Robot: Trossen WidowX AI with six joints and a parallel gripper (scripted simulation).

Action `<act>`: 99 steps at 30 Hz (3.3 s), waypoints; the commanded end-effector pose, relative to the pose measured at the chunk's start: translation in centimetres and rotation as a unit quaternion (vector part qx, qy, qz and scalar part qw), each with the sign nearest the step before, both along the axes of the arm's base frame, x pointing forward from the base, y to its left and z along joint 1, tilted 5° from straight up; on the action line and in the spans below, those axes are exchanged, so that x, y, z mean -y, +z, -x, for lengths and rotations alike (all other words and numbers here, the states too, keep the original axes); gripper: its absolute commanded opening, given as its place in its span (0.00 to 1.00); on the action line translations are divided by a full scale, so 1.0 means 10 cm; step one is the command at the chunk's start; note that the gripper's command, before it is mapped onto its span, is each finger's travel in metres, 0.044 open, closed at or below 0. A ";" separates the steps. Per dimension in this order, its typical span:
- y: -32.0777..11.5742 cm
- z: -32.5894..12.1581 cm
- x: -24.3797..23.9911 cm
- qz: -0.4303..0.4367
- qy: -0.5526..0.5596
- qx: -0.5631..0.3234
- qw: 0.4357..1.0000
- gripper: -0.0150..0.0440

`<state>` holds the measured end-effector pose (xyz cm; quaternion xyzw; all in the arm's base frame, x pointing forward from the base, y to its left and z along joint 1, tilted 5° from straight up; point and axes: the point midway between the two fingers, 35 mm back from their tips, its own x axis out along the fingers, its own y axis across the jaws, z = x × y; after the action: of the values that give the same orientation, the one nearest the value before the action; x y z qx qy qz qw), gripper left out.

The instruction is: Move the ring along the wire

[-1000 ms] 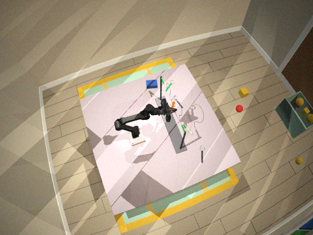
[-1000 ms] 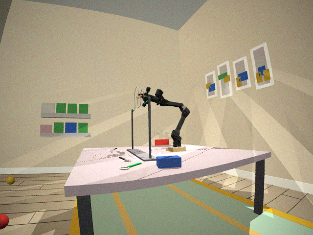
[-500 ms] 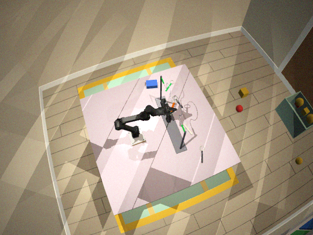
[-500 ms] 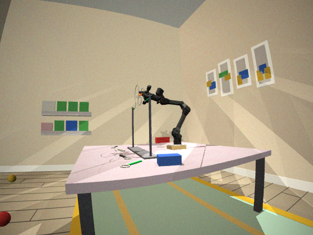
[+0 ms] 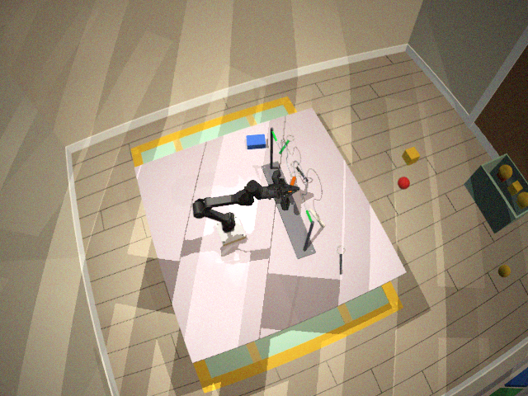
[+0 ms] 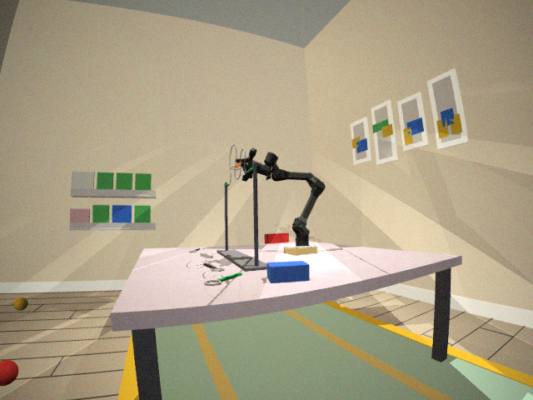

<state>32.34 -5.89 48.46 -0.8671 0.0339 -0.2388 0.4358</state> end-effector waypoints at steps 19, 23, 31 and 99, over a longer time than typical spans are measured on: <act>-0.61 0.00 0.27 -0.203 -0.001 -0.012 0.979 0.00; -0.75 0.00 0.30 -0.250 -0.001 -0.016 0.968 0.00; -1.06 0.00 0.30 -0.346 -0.002 -0.022 0.938 0.00; -2.46 0.11 -1.18 -0.863 -0.006 -0.061 0.501 0.00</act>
<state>31.07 5.45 23.62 -0.0827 0.2561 -0.0398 0.9623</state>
